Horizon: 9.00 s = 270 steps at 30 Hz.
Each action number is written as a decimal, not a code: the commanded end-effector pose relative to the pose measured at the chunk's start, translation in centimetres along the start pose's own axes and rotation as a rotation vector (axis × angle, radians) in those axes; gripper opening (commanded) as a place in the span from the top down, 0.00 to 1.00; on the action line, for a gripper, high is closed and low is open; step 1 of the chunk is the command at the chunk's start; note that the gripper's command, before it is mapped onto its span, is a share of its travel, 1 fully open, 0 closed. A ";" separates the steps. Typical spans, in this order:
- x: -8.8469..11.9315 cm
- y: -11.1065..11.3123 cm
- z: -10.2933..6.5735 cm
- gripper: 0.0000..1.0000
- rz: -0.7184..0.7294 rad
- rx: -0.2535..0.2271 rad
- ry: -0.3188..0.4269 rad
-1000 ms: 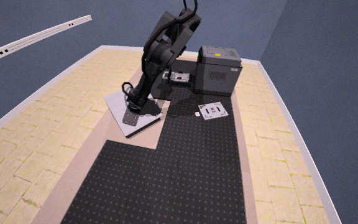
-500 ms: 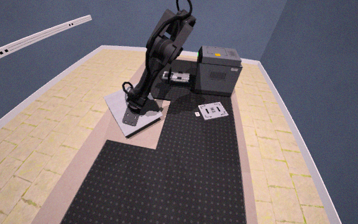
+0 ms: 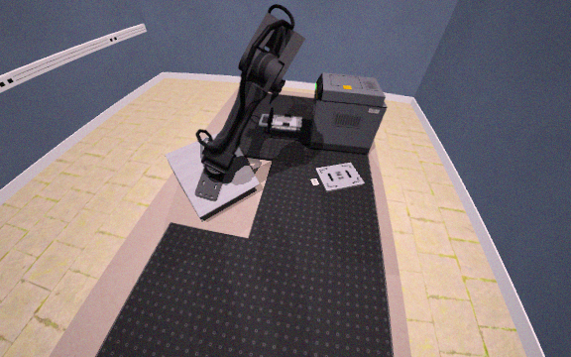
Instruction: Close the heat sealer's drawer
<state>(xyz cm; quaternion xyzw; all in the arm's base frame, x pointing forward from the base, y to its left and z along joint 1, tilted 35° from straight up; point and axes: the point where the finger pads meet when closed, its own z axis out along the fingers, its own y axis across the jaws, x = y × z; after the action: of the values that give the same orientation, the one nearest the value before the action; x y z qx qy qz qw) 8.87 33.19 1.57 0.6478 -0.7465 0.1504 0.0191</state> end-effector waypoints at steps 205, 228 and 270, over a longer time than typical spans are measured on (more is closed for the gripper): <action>-6.2 0.5 15.0 0.94 -0.135 0.297 0.118; -6.2 0.5 15.0 1.00 -0.135 0.297 0.118; -6.6 -1.6 14.1 1.00 -0.122 0.293 0.121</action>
<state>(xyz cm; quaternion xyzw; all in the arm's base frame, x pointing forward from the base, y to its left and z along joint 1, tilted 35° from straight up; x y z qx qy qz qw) 13.17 34.33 -14.60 0.6768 -0.6722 0.3002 -0.0015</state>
